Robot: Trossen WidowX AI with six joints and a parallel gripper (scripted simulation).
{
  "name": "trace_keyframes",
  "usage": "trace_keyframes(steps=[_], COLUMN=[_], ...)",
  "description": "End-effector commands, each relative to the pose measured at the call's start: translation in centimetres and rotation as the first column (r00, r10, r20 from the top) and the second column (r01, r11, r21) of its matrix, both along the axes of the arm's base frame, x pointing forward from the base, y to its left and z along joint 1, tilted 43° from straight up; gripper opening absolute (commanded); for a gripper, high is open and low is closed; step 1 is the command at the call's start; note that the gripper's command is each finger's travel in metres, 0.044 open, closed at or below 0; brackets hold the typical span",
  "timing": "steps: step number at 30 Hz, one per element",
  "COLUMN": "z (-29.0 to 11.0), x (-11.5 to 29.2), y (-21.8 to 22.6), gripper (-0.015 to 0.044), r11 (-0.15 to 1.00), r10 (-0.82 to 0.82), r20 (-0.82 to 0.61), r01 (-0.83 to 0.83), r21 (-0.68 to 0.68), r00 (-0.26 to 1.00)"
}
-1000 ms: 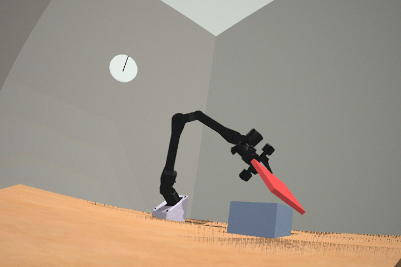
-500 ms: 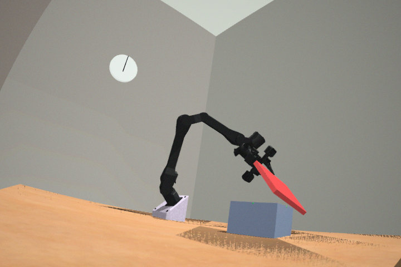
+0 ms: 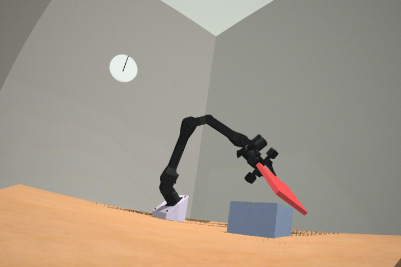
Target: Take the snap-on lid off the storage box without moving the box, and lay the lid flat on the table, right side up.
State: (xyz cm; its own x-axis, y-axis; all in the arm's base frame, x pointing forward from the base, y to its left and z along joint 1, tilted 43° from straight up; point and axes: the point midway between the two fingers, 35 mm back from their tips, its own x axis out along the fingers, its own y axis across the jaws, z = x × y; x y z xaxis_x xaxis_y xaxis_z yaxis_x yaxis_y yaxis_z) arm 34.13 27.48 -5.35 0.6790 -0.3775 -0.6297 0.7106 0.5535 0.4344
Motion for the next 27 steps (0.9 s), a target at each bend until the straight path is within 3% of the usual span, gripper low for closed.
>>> trace_keyframes(steps=[1,27], z=[-0.1,-2.5], x=[0.0,-0.8], y=[1.1,4.0], gripper=[0.0,0.0], r11=[1.0,1.0], r10=[0.001,0.001], r20=[0.016,0.016], r01=[-0.001,-0.001], r21=[0.009,0.012], r00=[1.0,1.0])
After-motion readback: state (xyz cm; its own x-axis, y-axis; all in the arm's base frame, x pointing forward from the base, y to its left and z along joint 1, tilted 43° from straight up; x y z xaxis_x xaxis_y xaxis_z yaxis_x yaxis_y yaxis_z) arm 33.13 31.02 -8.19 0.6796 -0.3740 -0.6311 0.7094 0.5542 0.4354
